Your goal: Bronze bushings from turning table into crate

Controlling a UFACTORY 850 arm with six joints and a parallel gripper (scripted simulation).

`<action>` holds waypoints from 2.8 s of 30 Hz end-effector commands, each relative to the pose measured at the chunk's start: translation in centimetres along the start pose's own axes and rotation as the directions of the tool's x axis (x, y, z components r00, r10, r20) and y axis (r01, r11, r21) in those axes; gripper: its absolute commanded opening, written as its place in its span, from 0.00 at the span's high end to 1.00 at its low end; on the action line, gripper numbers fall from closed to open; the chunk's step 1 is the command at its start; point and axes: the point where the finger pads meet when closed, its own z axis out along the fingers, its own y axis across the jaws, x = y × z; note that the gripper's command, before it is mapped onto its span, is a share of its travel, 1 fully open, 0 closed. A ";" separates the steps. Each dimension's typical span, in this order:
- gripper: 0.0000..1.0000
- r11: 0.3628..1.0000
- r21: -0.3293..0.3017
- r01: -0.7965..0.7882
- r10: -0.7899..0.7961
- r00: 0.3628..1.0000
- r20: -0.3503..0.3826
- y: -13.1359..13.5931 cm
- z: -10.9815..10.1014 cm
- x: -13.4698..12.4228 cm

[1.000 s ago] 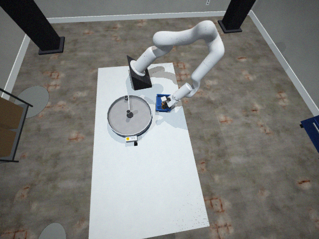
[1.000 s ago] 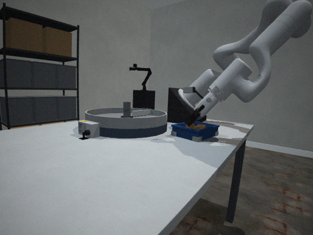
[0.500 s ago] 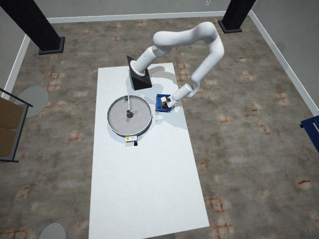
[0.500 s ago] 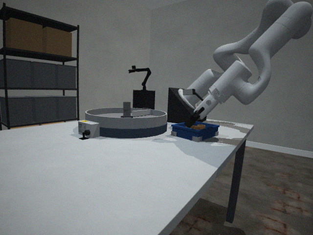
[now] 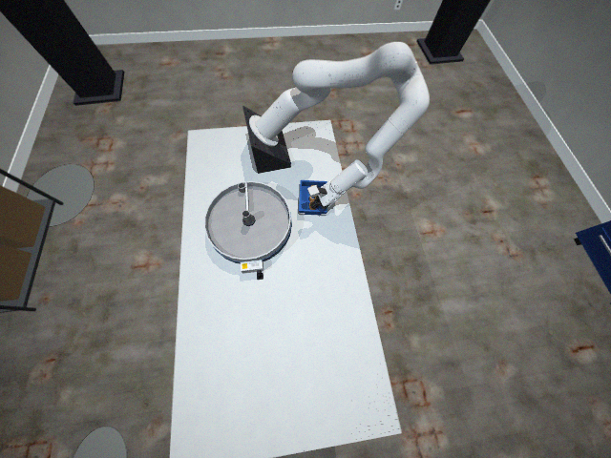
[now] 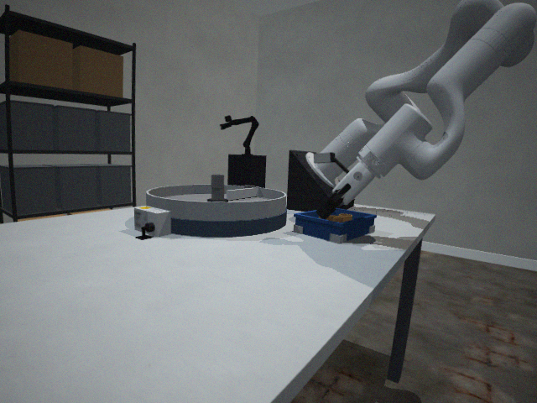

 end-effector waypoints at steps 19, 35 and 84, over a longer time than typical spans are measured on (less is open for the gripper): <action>1.00 1.000 0.001 -0.001 0.001 1.000 0.000 -0.1 0.4 -0.3; 1.00 1.000 0.001 -0.001 0.001 1.000 0.000 -0.1 0.4 -0.4; 0.89 1.000 0.001 -0.001 0.001 1.000 0.000 -0.1 -0.5 0.4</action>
